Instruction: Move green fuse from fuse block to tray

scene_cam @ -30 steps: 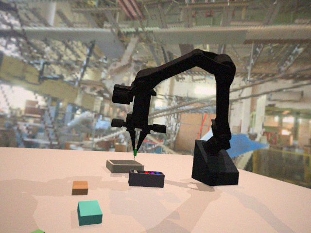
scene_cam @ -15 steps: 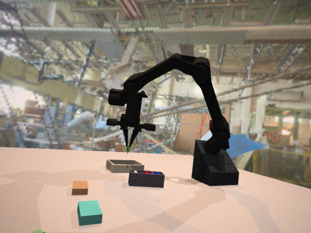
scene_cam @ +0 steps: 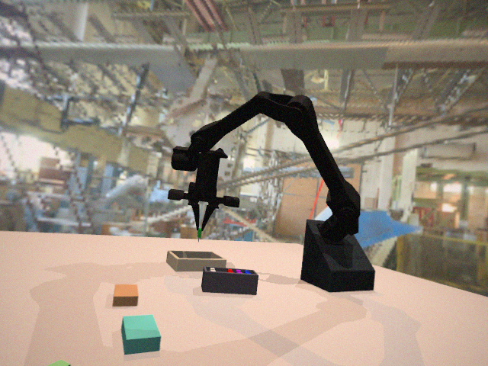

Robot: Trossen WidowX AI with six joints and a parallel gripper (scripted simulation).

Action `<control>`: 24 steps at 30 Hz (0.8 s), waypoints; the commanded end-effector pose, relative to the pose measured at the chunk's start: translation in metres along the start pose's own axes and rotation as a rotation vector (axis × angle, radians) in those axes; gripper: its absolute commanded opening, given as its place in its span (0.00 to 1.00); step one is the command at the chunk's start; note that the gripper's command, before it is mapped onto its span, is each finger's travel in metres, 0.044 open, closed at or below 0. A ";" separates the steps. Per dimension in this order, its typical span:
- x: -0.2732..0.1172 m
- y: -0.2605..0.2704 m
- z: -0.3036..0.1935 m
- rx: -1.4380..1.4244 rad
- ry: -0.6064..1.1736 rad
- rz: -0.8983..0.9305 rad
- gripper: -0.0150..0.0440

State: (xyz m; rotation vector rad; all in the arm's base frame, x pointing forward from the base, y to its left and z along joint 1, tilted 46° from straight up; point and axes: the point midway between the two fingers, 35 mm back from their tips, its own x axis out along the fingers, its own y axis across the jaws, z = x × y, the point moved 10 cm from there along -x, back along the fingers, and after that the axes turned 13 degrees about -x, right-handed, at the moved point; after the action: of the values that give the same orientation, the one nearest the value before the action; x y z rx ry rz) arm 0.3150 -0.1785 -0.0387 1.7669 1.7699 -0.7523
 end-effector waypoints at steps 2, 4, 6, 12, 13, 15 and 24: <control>0.009 0.001 0.002 -0.006 -0.001 -0.005 0.25; 0.012 0.001 0.002 -0.006 -0.001 -0.005 0.25; 0.016 0.001 0.002 -0.006 -0.001 -0.005 0.25; 0.025 0.001 0.002 -0.006 0.000 -0.005 0.25; 0.027 0.001 0.002 -0.007 0.000 -0.005 0.25; 0.030 0.001 0.002 -0.007 0.000 -0.005 0.25; 0.040 0.000 0.002 -0.007 0.001 -0.005 0.25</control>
State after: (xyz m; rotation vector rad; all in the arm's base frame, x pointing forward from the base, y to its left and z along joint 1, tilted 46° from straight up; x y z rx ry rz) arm 0.3165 -0.1556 -0.0641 1.7521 1.7661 -0.7429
